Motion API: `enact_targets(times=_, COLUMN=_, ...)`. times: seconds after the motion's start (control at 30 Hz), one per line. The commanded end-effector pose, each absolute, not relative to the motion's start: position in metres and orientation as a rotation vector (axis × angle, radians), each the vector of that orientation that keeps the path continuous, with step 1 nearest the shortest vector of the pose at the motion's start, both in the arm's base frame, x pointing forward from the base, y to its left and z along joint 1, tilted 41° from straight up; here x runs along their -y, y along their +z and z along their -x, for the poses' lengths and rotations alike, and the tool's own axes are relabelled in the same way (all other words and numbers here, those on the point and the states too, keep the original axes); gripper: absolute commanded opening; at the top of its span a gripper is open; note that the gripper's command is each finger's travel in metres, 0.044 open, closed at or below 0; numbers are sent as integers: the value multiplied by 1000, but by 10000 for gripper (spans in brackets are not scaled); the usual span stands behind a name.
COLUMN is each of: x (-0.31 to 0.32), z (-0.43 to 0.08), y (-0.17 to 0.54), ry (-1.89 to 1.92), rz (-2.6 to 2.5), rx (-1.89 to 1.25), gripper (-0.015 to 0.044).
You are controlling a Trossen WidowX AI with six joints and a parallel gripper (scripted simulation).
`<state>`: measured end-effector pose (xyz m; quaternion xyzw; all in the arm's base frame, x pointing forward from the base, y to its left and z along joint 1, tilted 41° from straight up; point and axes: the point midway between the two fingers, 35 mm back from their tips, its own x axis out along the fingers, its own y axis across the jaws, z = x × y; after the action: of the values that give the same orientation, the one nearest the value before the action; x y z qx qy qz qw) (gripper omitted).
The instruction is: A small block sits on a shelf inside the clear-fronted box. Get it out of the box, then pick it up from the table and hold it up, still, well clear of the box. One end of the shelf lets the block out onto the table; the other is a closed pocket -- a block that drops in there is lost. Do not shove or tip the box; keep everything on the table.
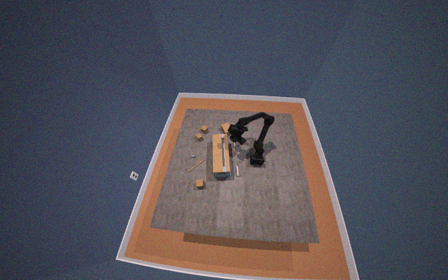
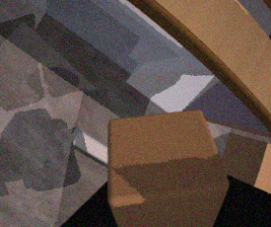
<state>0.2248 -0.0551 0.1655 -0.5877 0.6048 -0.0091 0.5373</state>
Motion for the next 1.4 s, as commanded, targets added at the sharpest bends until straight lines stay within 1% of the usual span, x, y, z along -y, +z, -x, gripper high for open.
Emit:
enact_targets(times=0.0, x=52, z=-226, y=169, ry=88, rz=1553, rx=-1464, gripper=0)
enact_targets(times=0.63, x=38, z=-223, y=179, ry=678, rz=2244, rx=-1518, gripper=0)
enact_targets(times=1.2, x=25, z=-221, y=190, ry=1305, rz=2805, rx=-1444, gripper=0)
enact_targets(times=1.37, x=24, z=-221, y=191, ry=1332, rz=2826, rx=-1438, gripper=0)
